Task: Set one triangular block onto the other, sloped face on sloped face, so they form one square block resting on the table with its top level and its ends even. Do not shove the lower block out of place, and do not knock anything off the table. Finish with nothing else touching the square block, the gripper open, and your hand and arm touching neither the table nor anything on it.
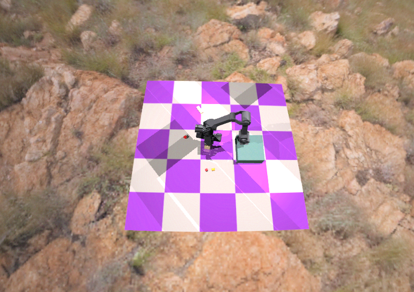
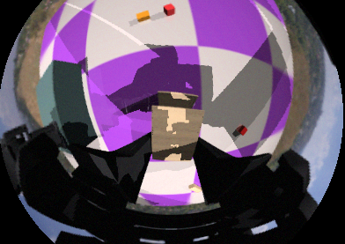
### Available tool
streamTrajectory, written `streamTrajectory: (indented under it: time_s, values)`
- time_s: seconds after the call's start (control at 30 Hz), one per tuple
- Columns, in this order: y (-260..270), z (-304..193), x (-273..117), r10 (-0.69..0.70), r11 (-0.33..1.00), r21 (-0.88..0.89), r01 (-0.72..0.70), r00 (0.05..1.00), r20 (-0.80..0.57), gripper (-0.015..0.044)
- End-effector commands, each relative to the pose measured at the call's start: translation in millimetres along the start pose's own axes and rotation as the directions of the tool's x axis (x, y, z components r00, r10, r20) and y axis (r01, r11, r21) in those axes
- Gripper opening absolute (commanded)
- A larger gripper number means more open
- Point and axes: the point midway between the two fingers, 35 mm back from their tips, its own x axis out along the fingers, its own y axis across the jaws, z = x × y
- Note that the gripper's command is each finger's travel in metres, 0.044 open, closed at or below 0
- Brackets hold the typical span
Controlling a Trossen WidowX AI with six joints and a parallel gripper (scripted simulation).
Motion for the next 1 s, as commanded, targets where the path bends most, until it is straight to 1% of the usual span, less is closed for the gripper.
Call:
streamTrajectory:
  time_s: [0.0,0.97]
  values:
    - [-0.7,-0.8,-0.2,-0.004,1.000,0.007,0.004,1.000,-0.005,0.0000]
    - [-1.0,4.5,12.7,-0.005,1.000,0.008,0.005,1.000,-0.005,0.0000]
